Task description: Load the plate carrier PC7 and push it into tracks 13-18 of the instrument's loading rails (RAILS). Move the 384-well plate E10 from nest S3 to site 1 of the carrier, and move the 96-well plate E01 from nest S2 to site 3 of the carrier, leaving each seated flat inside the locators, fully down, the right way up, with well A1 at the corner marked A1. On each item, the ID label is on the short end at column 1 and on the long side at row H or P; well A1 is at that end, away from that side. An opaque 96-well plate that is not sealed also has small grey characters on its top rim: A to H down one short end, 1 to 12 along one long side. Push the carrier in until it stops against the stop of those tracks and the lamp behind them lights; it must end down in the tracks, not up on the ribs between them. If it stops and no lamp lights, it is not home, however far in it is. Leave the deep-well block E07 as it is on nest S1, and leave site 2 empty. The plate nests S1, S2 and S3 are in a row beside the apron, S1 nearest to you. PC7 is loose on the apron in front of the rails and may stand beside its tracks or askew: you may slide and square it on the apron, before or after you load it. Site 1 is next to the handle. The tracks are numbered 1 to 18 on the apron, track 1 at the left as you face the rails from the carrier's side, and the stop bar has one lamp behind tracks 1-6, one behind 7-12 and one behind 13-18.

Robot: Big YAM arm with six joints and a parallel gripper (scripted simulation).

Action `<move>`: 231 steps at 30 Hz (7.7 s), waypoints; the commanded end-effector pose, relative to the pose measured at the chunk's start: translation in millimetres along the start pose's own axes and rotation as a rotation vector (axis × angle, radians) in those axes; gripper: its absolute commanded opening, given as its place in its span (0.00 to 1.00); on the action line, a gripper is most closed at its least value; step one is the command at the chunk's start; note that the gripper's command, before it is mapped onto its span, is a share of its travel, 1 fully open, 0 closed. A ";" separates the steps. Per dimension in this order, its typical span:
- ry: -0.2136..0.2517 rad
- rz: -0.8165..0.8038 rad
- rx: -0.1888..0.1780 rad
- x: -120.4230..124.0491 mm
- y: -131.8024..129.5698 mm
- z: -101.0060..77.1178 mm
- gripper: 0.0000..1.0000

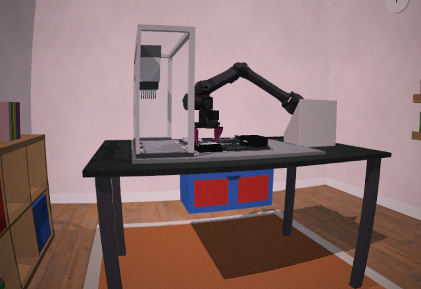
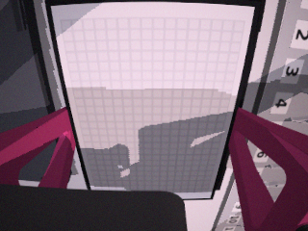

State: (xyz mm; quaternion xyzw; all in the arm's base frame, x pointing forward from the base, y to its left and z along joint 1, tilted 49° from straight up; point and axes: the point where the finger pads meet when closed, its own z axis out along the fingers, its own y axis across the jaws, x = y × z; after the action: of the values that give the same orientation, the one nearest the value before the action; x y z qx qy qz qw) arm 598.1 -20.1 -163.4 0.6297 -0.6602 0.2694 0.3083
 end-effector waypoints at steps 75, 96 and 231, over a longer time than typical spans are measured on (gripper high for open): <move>-0.006 0.037 0.035 81.6 45.8 -82.3 0.00; -0.003 0.036 0.033 136.9 91.6 -79.8 0.00; 0.005 0.019 0.018 262.6 193.6 -0.8 0.00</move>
State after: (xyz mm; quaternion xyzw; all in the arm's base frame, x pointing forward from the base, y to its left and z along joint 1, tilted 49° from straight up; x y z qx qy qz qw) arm 397.6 -176.8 39.1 0.6269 -0.6614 0.2776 0.3040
